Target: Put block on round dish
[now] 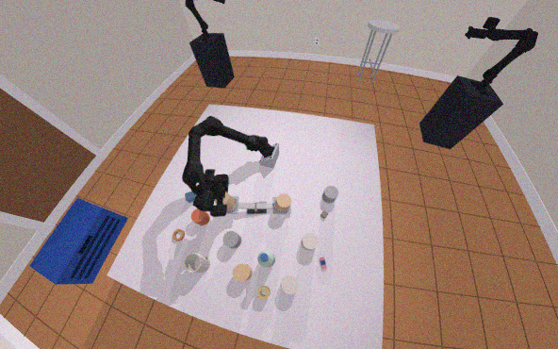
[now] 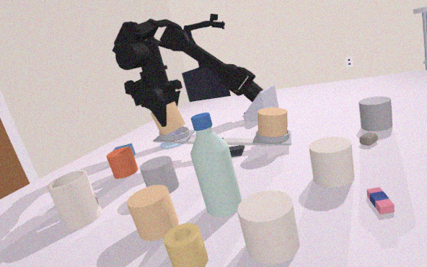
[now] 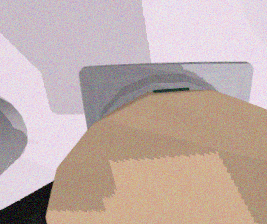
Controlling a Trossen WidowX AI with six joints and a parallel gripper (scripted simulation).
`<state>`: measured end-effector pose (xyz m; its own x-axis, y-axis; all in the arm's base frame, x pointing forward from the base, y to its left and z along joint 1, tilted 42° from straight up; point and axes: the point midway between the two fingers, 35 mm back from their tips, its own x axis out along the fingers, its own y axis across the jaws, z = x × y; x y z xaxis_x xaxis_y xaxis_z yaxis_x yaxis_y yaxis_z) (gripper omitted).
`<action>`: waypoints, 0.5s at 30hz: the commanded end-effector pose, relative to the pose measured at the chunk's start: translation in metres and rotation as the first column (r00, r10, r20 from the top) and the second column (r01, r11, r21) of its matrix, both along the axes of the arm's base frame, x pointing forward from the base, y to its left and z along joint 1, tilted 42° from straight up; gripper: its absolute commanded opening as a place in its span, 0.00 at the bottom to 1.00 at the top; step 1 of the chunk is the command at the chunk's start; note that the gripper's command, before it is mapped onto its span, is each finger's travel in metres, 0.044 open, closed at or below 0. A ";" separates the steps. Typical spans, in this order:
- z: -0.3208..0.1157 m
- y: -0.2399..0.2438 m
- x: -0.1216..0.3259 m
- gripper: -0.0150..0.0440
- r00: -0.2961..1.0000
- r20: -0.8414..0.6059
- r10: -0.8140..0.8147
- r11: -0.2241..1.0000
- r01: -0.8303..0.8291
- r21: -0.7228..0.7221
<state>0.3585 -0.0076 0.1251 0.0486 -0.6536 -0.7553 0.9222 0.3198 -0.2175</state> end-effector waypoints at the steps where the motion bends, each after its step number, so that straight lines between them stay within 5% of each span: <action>1: 0.010 0.001 0.005 0.25 1.000 0.027 0.001 1.000 -0.001 -0.012; 15: 0.023 0.013 0.003 0.25 1.000 0.027 0.015 1.000 -0.015 -0.011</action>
